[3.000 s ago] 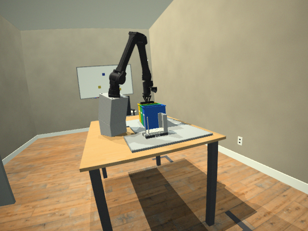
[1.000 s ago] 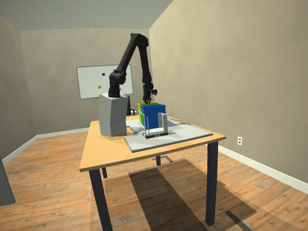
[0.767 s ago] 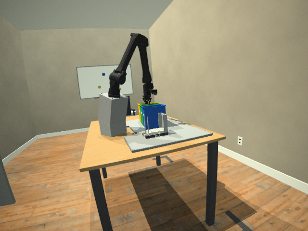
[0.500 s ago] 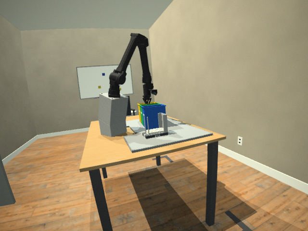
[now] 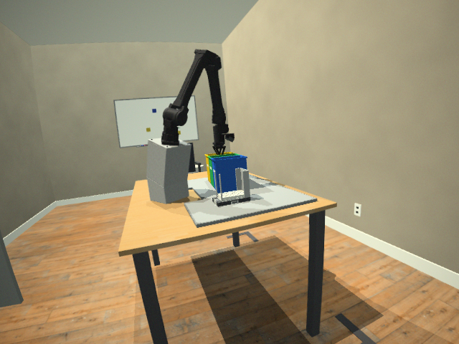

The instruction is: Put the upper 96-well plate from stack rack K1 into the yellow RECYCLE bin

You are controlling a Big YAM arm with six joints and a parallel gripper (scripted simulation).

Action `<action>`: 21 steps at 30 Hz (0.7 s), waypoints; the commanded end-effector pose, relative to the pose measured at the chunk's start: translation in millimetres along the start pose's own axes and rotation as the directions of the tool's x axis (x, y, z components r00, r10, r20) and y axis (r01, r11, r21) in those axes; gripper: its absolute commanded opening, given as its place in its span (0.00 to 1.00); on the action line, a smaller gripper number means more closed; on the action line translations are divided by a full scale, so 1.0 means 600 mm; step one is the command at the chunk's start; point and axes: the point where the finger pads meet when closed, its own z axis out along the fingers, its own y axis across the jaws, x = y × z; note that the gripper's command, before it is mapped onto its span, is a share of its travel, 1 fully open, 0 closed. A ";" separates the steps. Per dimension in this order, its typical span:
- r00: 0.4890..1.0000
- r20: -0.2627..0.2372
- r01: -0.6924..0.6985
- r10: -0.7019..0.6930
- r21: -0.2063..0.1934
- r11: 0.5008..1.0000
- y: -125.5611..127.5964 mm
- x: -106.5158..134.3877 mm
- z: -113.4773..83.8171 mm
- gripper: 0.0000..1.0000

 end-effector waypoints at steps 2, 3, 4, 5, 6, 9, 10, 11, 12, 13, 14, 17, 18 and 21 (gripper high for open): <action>1.000 0.003 -0.006 0.006 -0.002 1.000 0.007 -0.025 0.005 0.00; 1.000 0.003 -0.006 0.006 -0.001 1.000 0.007 -0.025 0.005 0.00; 1.000 0.003 -0.006 0.006 -0.001 1.000 0.007 -0.025 0.005 0.00; 1.000 0.003 -0.006 0.006 -0.001 1.000 0.007 -0.025 0.005 0.00; 1.000 0.003 -0.006 0.006 -0.001 1.000 0.007 -0.025 0.005 0.00; 1.000 0.002 -0.006 0.006 -0.001 1.000 0.007 -0.025 0.005 0.99; 1.000 0.004 -0.007 0.007 -0.002 1.000 0.007 -0.026 0.005 0.99; 1.000 0.004 -0.007 0.007 -0.002 1.000 0.007 -0.026 0.005 0.99; 1.000 0.004 -0.007 0.007 -0.002 1.000 0.007 -0.026 0.005 0.99; 1.000 0.003 -0.007 0.007 -0.002 1.000 0.007 -0.024 0.005 0.99; 1.000 0.000 -0.005 0.005 0.002 1.000 0.004 -0.021 0.007 0.99; 1.000 -0.001 -0.005 0.005 0.002 1.000 0.003 -0.020 0.007 0.99; 1.000 -0.001 -0.005 0.005 0.002 1.000 0.003 -0.020 0.007 0.99; 1.000 -0.001 -0.005 0.005 0.002 1.000 0.003 -0.020 0.007 0.99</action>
